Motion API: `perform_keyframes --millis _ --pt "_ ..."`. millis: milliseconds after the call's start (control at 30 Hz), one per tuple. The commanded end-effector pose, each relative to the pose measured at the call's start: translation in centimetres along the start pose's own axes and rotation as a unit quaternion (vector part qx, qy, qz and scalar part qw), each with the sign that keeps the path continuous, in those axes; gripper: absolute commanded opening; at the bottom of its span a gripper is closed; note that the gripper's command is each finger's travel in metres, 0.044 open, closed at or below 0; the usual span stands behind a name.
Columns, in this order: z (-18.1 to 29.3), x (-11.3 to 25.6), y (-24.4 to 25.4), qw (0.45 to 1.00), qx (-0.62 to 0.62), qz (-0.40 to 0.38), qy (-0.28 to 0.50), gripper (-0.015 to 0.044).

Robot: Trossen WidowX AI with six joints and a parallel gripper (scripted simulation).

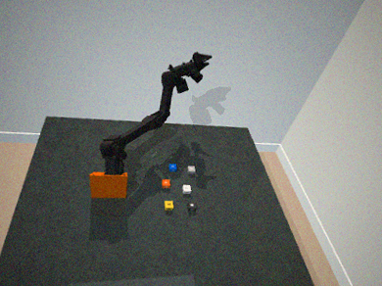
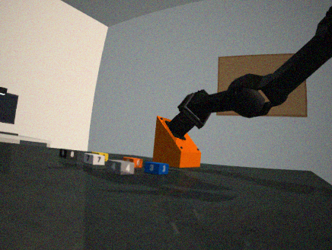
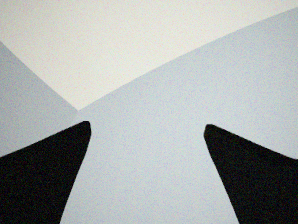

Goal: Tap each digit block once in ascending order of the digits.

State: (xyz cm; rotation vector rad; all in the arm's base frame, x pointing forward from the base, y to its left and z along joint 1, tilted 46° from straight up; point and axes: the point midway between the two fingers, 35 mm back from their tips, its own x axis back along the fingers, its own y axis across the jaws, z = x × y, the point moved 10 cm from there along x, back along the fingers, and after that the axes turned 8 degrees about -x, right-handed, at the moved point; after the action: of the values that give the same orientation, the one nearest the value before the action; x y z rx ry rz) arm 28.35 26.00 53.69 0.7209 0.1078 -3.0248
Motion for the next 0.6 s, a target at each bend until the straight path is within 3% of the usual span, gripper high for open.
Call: perform_keyframes --millis 0,67,300,567 --pt "0.7 0.3 0.1 1.000 -0.008 0.001 0.007 0.0400" --pt "5.6 2.7 1.4 0.996 -0.068 0.006 0.062 0.0400" --pt "10.6 5.5 3.5 0.983 -0.137 0.008 0.118 0.0400" --pt "17.9 10.5 9.6 0.941 -0.268 0.001 0.207 0.0400"
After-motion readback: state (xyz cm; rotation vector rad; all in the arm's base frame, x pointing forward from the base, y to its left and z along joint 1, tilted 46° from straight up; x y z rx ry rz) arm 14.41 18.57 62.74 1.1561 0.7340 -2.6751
